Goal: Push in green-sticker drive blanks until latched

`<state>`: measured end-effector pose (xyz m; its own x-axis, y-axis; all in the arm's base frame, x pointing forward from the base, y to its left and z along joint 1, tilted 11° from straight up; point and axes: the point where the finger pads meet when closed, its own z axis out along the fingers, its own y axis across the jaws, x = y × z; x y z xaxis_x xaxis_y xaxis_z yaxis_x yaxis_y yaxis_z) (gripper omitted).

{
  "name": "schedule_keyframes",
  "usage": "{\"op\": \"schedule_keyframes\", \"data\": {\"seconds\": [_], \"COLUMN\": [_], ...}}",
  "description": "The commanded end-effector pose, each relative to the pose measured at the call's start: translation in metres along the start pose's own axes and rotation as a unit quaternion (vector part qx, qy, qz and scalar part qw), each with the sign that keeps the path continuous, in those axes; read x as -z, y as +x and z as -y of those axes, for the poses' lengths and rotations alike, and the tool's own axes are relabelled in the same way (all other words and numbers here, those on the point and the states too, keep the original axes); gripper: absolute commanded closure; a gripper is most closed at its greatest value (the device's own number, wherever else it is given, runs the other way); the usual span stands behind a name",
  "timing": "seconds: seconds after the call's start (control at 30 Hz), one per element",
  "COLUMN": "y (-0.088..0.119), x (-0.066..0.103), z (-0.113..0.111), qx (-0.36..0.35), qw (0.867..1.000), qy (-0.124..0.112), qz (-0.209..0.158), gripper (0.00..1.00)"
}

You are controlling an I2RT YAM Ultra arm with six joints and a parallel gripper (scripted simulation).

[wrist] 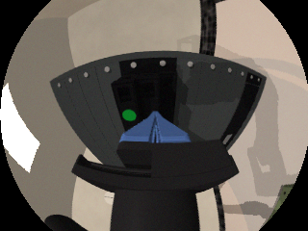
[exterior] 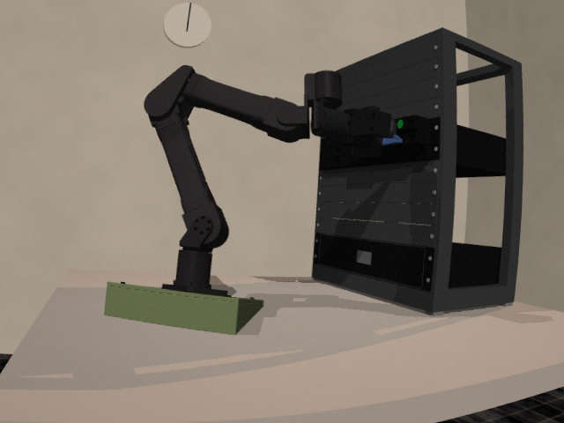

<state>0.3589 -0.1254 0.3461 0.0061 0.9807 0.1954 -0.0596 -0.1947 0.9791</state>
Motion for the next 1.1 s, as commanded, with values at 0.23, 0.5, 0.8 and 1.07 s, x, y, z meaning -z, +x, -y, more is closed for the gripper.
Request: {"op": "schedule_keyframes", "data": {"seconds": [0.23,0.5,0.8,1.07], "y": [0.005,0.005,0.004,0.004], "x": [-0.007,-0.007,-0.010,-0.017], "z": [-0.030,-0.030,-0.030,-0.036], "qx": [0.027,0.027,0.026,0.026], "qw": [0.999,0.999,0.999,0.999], "qy": [-0.033,-0.033,-0.032,-0.032], "qz": [0.000,0.000,0.001,0.001], "gripper": [1.00,1.00,1.00,1.00]}}
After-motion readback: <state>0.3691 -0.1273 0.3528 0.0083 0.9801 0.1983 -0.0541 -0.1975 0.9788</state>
